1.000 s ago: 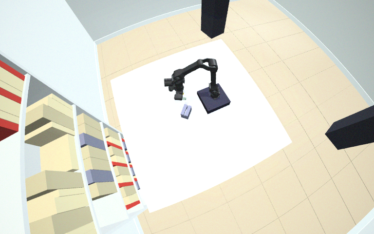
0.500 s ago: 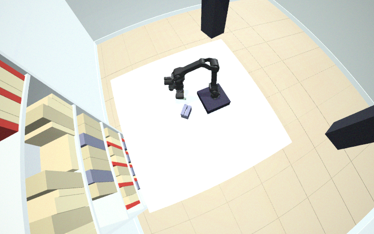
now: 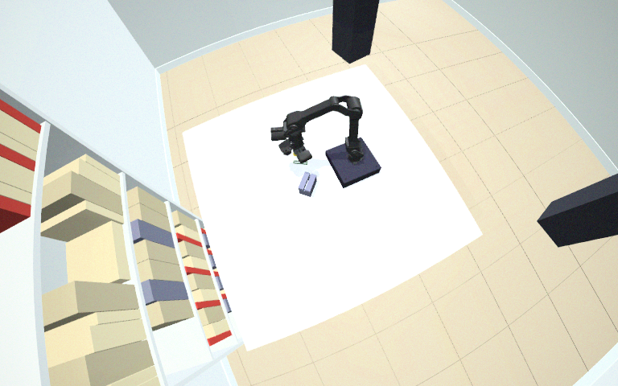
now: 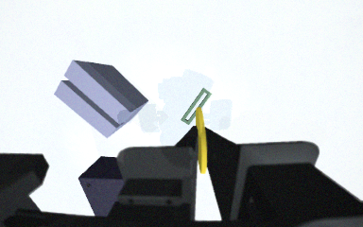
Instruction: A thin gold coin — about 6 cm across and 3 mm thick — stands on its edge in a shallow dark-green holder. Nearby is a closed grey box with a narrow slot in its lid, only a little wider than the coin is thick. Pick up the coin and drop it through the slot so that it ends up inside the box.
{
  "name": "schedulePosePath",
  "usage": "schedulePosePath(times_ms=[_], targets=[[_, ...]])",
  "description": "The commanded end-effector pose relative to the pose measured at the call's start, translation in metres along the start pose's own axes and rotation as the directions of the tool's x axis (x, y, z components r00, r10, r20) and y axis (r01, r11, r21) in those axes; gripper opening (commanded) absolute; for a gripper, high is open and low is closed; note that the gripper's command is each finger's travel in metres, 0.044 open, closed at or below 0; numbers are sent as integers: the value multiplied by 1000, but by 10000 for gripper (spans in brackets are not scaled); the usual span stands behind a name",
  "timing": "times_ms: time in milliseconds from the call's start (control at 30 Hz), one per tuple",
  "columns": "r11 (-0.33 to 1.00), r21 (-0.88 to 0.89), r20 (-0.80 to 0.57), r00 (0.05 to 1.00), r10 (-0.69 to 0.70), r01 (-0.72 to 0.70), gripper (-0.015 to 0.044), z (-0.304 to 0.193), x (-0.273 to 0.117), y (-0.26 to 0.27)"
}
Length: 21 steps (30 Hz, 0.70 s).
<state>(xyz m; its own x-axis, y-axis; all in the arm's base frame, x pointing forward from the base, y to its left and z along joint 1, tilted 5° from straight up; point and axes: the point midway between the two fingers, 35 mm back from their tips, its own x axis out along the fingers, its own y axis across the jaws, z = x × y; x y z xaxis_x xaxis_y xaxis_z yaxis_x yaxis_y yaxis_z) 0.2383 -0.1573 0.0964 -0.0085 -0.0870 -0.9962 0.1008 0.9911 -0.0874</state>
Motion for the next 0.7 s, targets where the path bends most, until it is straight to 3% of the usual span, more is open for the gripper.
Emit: schedulePosePath(times_ms=[0, 500, 667], targets=[[991, -132, -4, 1000, -2, 2, 0, 0, 0, 0], [796, -605, -4, 1000, -2, -1, 0, 3, -1, 4], [764, -645, -4, 1000, -2, -1, 0, 3, -1, 4]])
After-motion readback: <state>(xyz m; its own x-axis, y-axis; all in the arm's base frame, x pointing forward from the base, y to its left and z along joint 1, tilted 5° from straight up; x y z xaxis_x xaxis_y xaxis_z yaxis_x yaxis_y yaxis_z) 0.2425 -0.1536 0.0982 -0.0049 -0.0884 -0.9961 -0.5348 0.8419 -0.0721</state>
